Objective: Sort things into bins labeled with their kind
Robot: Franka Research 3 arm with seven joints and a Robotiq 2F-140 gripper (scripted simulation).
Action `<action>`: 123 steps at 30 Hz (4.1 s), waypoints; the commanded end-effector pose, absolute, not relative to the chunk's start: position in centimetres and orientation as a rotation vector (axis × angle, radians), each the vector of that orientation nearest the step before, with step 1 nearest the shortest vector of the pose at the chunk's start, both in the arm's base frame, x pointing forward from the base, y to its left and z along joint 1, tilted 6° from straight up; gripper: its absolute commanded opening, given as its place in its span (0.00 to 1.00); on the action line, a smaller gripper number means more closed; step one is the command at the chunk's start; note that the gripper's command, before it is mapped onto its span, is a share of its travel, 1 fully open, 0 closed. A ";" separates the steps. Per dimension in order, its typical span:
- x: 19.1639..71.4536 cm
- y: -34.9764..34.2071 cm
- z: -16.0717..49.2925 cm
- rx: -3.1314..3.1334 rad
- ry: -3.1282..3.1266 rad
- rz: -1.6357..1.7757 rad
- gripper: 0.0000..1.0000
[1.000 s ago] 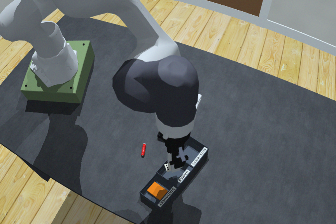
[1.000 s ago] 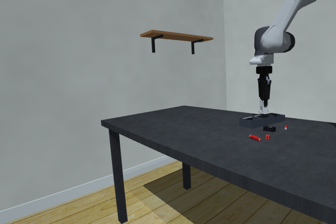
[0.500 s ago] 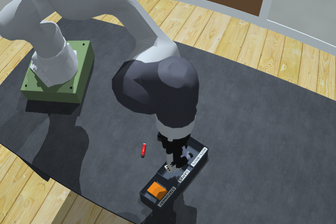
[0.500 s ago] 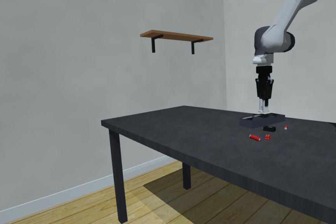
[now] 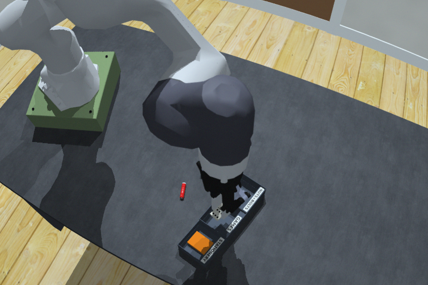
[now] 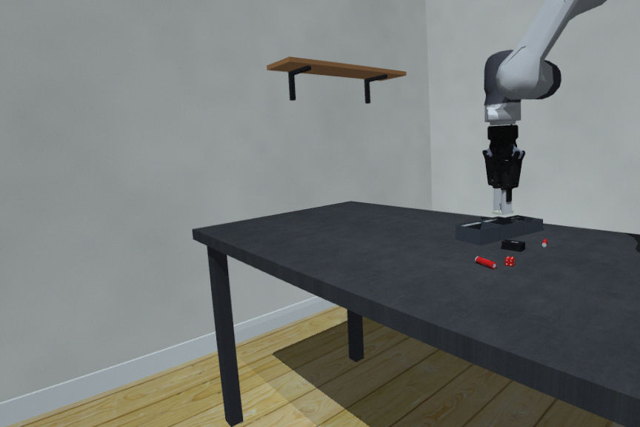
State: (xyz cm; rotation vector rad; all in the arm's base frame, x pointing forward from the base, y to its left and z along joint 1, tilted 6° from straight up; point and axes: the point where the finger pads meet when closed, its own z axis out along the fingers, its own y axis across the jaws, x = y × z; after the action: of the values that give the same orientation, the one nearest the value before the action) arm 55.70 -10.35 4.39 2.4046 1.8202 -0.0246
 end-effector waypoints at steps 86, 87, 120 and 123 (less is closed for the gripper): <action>56.1 -10.9 -0.1 2.291 1.997 -0.042 0.19; 56.1 -10.9 -0.1 2.291 1.997 -0.042 0.19; 55.9 -10.5 4.3 2.291 1.997 -0.042 0.19; 55.9 -10.5 4.3 2.291 1.997 -0.042 0.19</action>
State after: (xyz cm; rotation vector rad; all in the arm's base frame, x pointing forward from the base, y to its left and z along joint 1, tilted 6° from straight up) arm 56.35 -10.50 4.48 2.2873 1.9844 -0.0294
